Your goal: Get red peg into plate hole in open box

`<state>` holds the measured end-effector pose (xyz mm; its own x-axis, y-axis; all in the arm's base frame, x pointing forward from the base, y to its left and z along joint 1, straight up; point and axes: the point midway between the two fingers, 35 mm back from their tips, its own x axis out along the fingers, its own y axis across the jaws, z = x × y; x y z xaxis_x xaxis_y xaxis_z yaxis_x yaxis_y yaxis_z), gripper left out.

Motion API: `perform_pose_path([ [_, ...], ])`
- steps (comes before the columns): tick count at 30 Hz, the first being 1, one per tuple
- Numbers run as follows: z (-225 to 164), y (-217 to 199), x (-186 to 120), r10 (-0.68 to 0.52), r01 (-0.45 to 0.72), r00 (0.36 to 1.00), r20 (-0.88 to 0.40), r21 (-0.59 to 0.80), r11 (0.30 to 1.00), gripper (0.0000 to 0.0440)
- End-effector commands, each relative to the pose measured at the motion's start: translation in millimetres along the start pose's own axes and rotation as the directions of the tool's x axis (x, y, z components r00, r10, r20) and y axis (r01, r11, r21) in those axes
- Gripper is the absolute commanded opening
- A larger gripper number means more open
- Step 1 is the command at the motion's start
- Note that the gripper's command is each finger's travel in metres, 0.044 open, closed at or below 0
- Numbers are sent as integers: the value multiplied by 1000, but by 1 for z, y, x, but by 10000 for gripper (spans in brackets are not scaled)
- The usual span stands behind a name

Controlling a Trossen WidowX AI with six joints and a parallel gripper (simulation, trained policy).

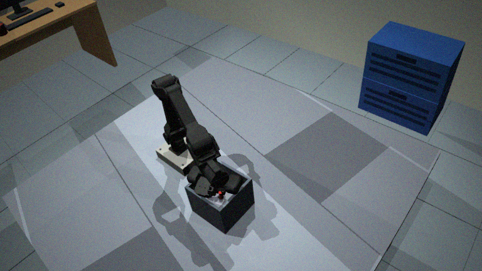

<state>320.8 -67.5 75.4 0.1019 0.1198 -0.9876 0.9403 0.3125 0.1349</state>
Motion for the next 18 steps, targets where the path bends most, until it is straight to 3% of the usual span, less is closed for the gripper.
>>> perform_pose_path([
  [1,3,4,-3,15,-15,1000,-23,2,1000,107],
  [6,5,9,-13,47,-46,998,-48,10,999,115],
  [18,6,24,-43,157,-154,980,-126,38,987,184],
])
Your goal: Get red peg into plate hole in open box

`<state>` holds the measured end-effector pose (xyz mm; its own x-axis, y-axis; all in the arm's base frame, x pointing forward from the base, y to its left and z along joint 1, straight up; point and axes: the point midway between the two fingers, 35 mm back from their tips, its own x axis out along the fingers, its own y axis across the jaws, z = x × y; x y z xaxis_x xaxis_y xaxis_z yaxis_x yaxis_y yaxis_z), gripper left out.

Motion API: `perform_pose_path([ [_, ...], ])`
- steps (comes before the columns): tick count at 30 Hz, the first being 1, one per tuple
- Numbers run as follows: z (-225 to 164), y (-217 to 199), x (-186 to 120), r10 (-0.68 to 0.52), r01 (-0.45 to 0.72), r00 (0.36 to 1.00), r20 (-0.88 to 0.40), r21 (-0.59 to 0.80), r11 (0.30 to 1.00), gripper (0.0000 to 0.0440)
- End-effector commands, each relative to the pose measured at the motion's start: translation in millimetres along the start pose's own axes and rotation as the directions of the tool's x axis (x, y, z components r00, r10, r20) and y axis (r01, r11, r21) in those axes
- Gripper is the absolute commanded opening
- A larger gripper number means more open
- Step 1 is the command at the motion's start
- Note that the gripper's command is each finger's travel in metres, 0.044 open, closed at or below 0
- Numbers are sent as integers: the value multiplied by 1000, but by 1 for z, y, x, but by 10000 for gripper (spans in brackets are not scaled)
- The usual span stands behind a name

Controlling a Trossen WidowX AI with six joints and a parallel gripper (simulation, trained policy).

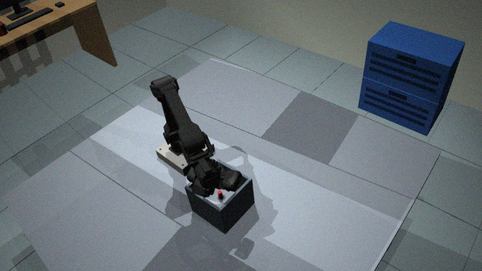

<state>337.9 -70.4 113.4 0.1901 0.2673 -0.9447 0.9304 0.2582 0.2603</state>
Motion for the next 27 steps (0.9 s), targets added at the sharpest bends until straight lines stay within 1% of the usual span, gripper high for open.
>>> perform_pose_path([
  [1,0,5,-8,30,-30,999,-19,-1,1000,188],
  [7,0,11,-19,70,-70,996,-48,3,998,223],
  [9,0,13,-23,81,-81,995,-54,3,997,227],
  [17,7,20,-35,120,-122,991,-59,-20,992,216],
  [27,19,28,-37,160,-164,984,-73,-52,985,206],
])
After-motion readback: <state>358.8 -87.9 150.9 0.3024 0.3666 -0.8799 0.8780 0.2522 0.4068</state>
